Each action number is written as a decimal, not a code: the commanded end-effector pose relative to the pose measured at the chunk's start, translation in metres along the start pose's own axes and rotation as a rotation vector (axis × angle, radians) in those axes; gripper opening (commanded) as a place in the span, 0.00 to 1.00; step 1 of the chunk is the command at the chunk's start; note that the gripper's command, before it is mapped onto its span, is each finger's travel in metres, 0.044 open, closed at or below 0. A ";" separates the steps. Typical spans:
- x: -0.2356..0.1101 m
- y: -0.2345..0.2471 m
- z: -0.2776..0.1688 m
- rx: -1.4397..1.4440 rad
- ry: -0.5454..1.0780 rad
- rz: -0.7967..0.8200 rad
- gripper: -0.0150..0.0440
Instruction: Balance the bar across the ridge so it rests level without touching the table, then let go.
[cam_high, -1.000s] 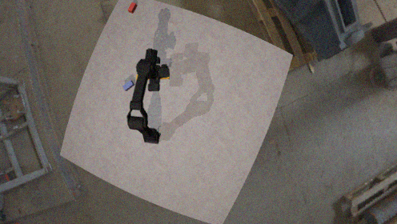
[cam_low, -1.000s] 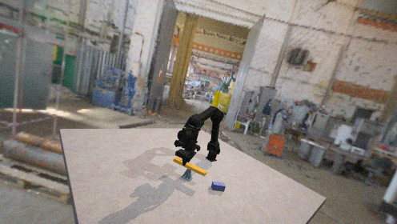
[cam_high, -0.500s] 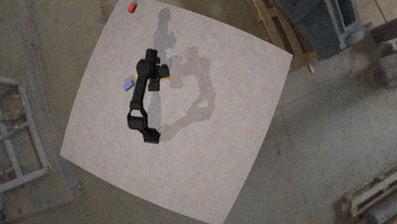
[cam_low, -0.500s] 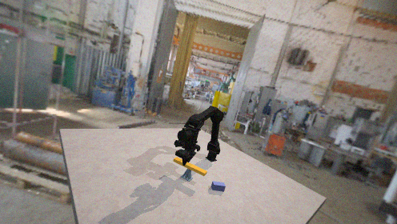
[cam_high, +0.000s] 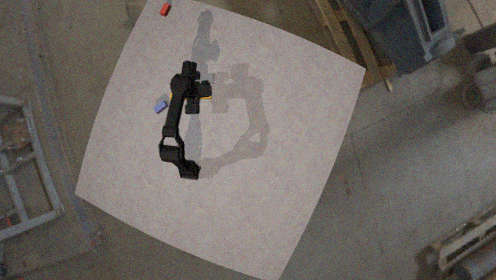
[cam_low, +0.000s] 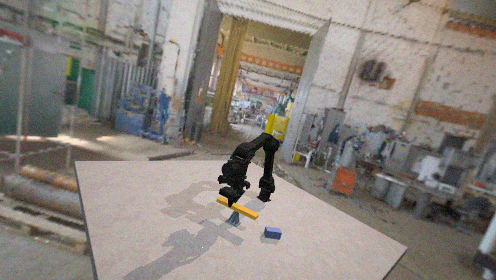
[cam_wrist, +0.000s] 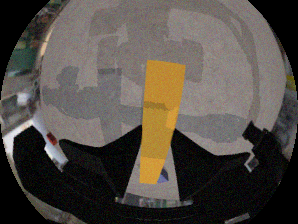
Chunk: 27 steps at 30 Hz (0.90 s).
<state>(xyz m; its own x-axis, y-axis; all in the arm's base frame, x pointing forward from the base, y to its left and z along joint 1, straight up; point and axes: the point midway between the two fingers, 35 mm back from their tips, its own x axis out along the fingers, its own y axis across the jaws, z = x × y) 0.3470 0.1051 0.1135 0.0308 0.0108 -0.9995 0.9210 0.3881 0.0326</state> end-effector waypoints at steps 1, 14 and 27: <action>0.000 0.000 0.000 0.000 0.000 -0.001 0.25; 0.000 0.000 0.000 0.000 0.000 -0.001 0.54; 0.000 0.000 0.000 0.000 0.000 -0.001 0.54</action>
<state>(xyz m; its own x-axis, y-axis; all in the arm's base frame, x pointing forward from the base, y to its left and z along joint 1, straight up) 0.3470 0.1052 0.1136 0.0308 0.0108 -0.9995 0.9210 0.3881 0.0326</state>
